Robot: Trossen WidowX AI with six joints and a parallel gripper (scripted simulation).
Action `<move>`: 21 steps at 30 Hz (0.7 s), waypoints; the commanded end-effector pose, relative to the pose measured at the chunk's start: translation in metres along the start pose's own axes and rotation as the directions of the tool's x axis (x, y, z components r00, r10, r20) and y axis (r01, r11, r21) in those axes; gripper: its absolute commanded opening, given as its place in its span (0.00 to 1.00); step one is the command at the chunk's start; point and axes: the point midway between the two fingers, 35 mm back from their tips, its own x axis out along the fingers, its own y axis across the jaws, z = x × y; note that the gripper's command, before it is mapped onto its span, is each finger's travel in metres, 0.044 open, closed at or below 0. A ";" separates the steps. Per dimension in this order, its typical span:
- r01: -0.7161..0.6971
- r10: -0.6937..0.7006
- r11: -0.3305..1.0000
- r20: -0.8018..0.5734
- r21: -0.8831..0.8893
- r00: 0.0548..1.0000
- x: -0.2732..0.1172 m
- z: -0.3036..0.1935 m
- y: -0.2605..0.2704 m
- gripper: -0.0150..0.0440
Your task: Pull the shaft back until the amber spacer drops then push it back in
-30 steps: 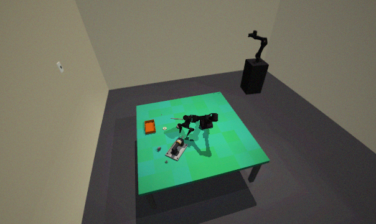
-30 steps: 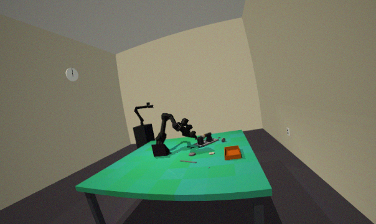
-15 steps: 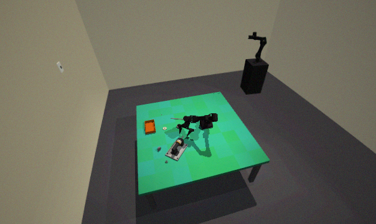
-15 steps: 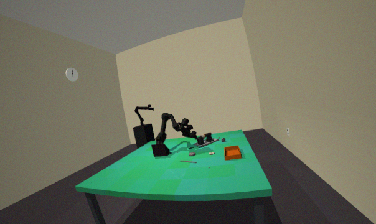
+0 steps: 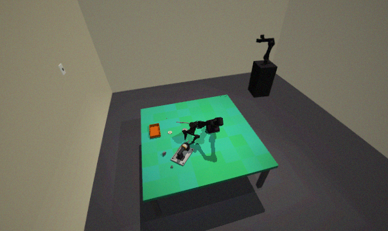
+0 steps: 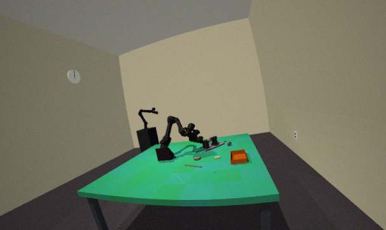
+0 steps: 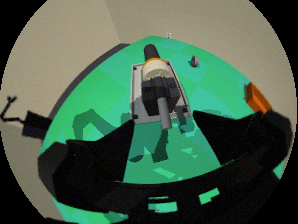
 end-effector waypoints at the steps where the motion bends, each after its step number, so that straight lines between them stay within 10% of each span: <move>1: 0.002 -0.002 1.000 0.001 0.007 1.000 0.007 -0.001 -0.001 1.00; 21: 0.001 -0.001 1.000 0.003 0.008 1.000 0.011 -0.001 0.000 1.00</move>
